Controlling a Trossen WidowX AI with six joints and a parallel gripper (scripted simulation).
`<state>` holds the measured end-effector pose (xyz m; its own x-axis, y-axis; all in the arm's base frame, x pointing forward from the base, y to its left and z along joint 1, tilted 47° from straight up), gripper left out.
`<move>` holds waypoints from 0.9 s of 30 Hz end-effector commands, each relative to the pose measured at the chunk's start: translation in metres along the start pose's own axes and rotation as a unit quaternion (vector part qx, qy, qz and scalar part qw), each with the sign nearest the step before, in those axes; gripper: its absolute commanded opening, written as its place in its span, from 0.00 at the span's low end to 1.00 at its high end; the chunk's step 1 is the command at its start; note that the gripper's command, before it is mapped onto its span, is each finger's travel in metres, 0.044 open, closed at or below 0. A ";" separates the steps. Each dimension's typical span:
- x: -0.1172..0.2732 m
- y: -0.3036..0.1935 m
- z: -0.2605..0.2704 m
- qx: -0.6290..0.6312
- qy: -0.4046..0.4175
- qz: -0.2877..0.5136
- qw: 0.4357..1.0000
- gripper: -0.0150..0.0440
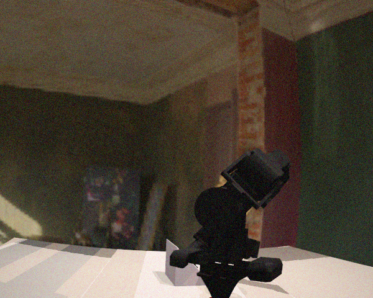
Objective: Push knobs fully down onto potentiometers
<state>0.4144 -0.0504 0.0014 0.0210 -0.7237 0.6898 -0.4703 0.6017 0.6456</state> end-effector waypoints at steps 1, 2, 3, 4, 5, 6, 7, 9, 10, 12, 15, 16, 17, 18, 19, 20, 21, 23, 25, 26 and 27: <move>0.009 -0.002 -0.001 0.005 -0.001 0.005 1.000 0.25; 0.010 -0.002 -0.001 0.005 -0.001 0.005 1.000 0.25; 0.011 -0.002 -0.001 0.005 -0.001 0.005 1.000 0.25; 0.005 0.000 0.000 0.000 -0.001 0.001 1.000 0.30; 0.005 0.000 0.000 0.000 -0.001 0.001 1.000 0.34; 0.005 0.000 0.000 0.000 -0.001 0.001 1.000 0.39; 0.005 0.000 0.000 0.000 -0.001 0.001 1.000 0.43; 0.005 0.000 0.000 0.000 -0.001 0.001 1.000 0.52; 0.005 0.000 0.000 0.000 -0.001 0.001 1.000 0.57; 0.006 0.000 0.001 0.000 -0.001 0.001 1.000 0.65; 0.015 0.011 0.018 0.000 0.000 0.003 1.000 0.79; 0.018 0.016 0.026 0.000 0.000 0.003 1.000 0.83; 0.022 0.021 0.034 0.000 0.000 0.004 1.000 0.88; 0.024 0.026 0.043 0.000 0.001 0.004 1.000 0.92; 0.027 0.032 0.051 0.000 0.001 0.005 1.000 0.97; 0.029 0.038 0.059 0.000 0.001 0.005 1.000 1.00; 0.031 0.043 0.068 0.000 0.001 0.005 1.000 1.00; 0.033 0.056 0.085 0.000 0.002 0.005 1.000 1.00; 0.034 0.069 0.102 0.000 0.002 0.005 1.000 1.00; 0.034 0.076 0.111 0.000 0.002 0.005 1.000 1.00; 0.033 0.083 0.120 0.000 0.002 0.004 1.000 1.00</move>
<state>0.3056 -0.0700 0.0355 0.0121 -0.7169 0.6970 -0.4679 0.6120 0.6376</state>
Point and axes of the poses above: the point midway between the two fingers, 35 mm back from their tips, its own x axis back along the fingers, its own z axis across the jaws, y = z × x, the point moved 1 cm from there along x, back along the fingers, and after that the axes turned 14 degrees about -x, right-handed, at the moved point
